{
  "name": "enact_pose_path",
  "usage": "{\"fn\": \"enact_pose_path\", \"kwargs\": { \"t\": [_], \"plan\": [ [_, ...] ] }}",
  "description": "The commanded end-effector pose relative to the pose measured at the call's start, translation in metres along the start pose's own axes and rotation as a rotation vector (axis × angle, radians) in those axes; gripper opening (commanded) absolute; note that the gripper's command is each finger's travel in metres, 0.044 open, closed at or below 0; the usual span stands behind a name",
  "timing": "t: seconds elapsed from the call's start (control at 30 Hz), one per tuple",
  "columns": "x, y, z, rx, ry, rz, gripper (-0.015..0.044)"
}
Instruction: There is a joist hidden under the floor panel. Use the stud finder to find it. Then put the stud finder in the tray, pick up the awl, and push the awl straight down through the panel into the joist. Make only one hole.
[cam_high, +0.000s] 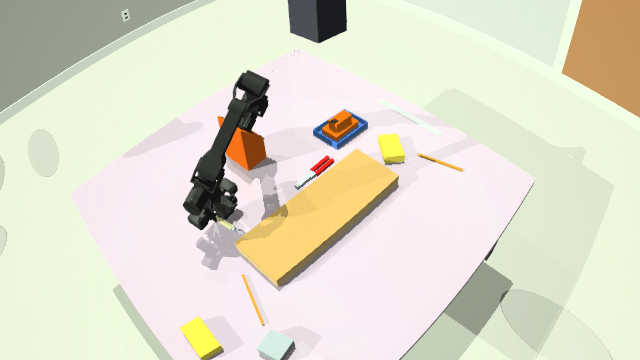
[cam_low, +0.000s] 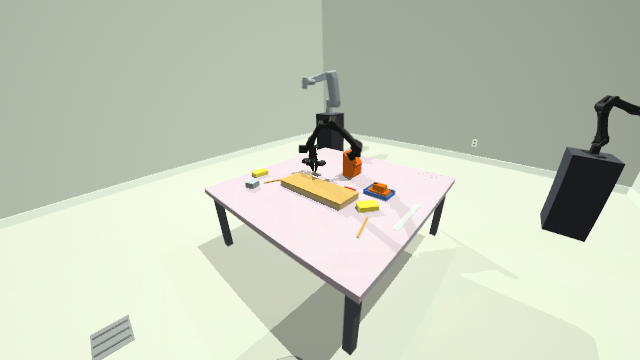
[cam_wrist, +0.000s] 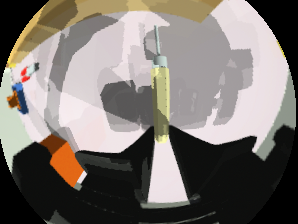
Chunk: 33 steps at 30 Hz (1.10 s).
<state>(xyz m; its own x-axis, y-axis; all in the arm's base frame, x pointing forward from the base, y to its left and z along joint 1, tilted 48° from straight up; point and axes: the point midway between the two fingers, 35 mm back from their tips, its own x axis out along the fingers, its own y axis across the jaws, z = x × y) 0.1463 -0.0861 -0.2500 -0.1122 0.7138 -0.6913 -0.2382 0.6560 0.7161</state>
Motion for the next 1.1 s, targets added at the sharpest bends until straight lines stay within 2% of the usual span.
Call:
{"fn": "enact_pose_path", "kwargs": {
  "t": [0.0, 0.4, 0.63, 1.07],
  "plan": [
    [-0.019, -0.005, 0.001, -0.002, -0.003, -0.012, 0.0],
    [-0.121, -0.002, -0.01, 0.0, 0.0, -0.014, 0.0],
    [-0.122, -0.004, -0.009, -0.06, 0.054, -0.062, 0.0],
    [-0.145, -0.024, 0.01, -0.5, 0.497, -0.428, 0.0]
  ]
}}
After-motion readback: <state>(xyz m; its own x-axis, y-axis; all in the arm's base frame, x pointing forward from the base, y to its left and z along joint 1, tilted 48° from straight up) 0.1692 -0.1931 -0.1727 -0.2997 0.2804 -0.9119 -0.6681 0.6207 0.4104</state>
